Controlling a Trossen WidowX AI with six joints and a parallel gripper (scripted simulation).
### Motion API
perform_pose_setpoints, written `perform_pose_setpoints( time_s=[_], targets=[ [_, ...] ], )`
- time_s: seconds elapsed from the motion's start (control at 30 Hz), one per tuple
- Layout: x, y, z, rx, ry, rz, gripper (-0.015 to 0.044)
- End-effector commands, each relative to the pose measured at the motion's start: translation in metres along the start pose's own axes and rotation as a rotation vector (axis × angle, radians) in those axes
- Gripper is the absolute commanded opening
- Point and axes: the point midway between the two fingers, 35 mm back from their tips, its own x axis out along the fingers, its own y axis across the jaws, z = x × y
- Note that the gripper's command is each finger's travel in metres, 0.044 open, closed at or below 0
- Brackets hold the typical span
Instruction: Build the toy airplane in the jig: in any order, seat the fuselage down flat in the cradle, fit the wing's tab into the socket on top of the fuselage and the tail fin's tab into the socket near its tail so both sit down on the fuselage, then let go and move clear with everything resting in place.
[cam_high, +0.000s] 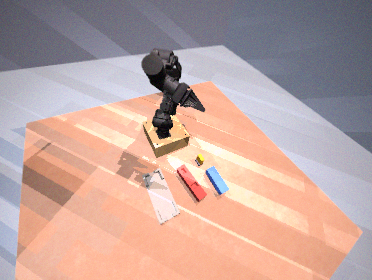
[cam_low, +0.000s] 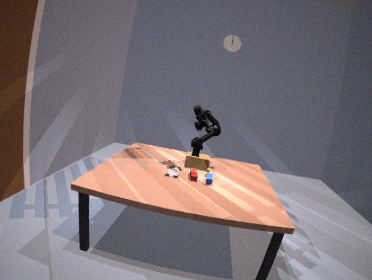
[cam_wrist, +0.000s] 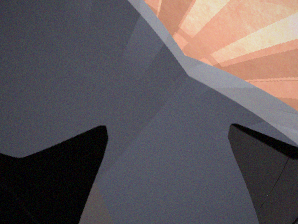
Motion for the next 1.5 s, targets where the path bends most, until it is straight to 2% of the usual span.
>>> perform_pose_setpoints(
  time_s=[0.0, 0.1, 0.23, 0.5, 0.7, 0.93, 1.33, 1.47],
  targets=[
    [0.0, 0.0, 0.0, 0.0, 0.0, 0.0, 0.0426],
    [0.005, 0.006, 0.012, -0.075, -0.045, -0.039, 0.044],
    [0.023, 0.018, 0.046, -0.293, -0.151, -0.182, 0.044],
    [0.071, 0.016, 0.113, -0.792, -0.217, -0.61, 0.044],
    [0.109, -0.006, 0.162, -1.202, -0.102, -1.011, 0.044],
    [0.142, -0.04, 0.207, -1.604, 0.179, -1.442, 0.044],
    [0.145, -0.044, 0.211, -1.637, 0.213, -1.48, 0.044],
    [0.157, -0.07, 0.241, -1.637, 0.213, -1.48, 0.044]
  ],
)
